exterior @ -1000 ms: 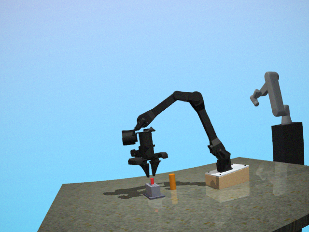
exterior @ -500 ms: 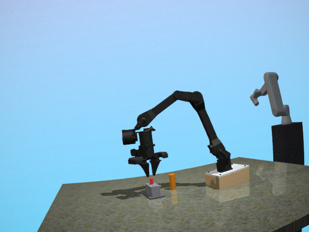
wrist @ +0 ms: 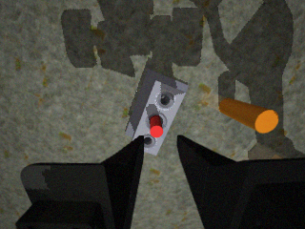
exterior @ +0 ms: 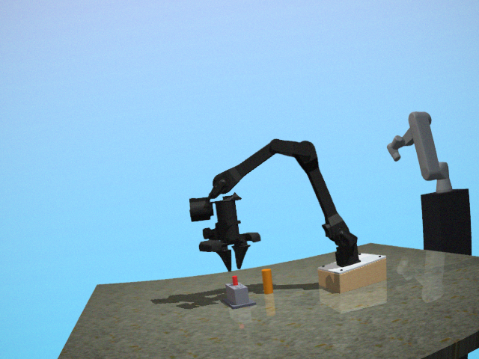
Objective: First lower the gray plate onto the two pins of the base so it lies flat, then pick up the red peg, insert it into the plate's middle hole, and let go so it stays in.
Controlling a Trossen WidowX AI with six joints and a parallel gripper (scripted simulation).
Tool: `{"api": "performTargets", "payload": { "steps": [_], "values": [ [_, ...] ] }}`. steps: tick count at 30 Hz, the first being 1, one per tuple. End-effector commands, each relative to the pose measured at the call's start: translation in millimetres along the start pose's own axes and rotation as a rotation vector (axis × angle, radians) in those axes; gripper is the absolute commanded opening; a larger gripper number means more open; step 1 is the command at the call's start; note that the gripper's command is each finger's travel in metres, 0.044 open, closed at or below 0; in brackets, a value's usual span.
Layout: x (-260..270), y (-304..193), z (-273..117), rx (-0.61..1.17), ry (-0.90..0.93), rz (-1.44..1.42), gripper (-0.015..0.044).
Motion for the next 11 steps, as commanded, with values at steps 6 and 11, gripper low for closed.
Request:
{"api": "performTargets", "payload": {
  "steps": [6, 11],
  "values": [
    [-1.0, 0.3, -6.1, 0.001, 0.005, -0.006, 0.0150],
    [-1.9, 0.5, -8.5, 0.001, 0.005, -0.006, 0.0150]
  ]
}}
Point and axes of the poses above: the point midway between the two fingers, 35 mm back from their tips, its own z axis out along the fingers, its own x axis across the jaws, y = z × x, the point moved 2 cm from there along -z, back along the fingers, and after that the axes turned 5 degrees about z, right-handed, at the moved point
